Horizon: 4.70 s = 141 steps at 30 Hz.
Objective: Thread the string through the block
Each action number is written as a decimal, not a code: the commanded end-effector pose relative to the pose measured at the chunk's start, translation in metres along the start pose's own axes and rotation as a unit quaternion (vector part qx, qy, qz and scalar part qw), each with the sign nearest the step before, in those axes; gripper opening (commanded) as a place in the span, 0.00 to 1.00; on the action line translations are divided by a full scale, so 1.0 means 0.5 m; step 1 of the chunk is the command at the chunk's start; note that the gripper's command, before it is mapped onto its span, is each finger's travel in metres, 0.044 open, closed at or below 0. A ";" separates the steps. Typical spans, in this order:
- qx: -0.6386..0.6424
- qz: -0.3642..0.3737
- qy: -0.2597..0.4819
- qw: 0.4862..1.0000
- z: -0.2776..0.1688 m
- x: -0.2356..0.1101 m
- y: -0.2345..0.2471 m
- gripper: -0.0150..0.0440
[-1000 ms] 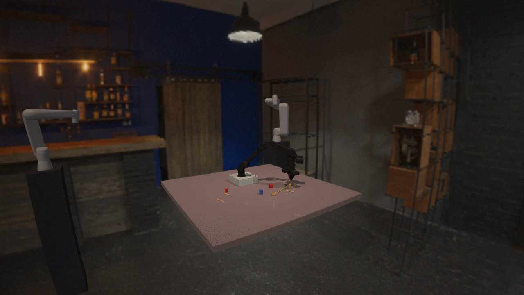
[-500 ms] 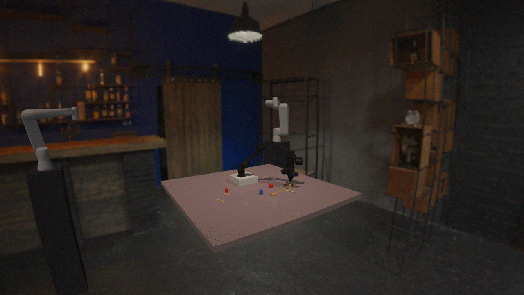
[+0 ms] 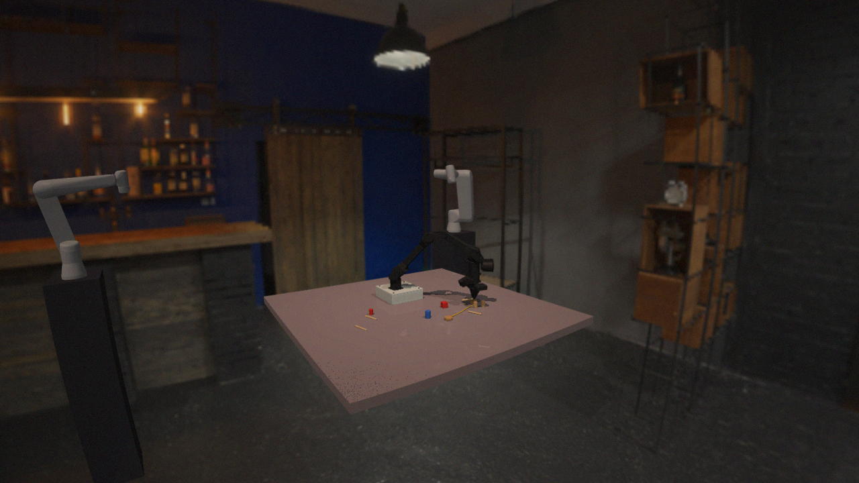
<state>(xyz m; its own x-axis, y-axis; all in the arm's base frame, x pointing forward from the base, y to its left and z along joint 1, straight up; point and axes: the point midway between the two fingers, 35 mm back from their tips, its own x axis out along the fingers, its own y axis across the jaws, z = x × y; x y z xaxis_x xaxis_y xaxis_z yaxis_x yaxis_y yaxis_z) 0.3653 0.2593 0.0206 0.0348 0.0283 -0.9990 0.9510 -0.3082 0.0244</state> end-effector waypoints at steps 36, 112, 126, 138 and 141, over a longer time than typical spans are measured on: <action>0.000 -0.002 0.000 1.000 0.049 0.040 -0.048 0.25; 0.001 -0.002 -0.001 1.000 0.234 0.039 -0.049 0.25; 0.001 -0.002 -0.002 1.000 0.272 0.040 -0.050 0.25; 0.001 -0.002 -0.005 1.000 0.268 0.022 -0.047 0.46; 0.001 -0.002 -0.005 1.000 0.265 -0.071 -0.045 0.46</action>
<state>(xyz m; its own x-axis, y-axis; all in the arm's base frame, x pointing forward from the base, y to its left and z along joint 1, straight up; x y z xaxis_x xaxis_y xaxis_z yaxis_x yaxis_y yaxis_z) 0.2956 0.1361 0.0086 -0.0070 0.0036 -1.0000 0.9505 -0.3106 -0.0077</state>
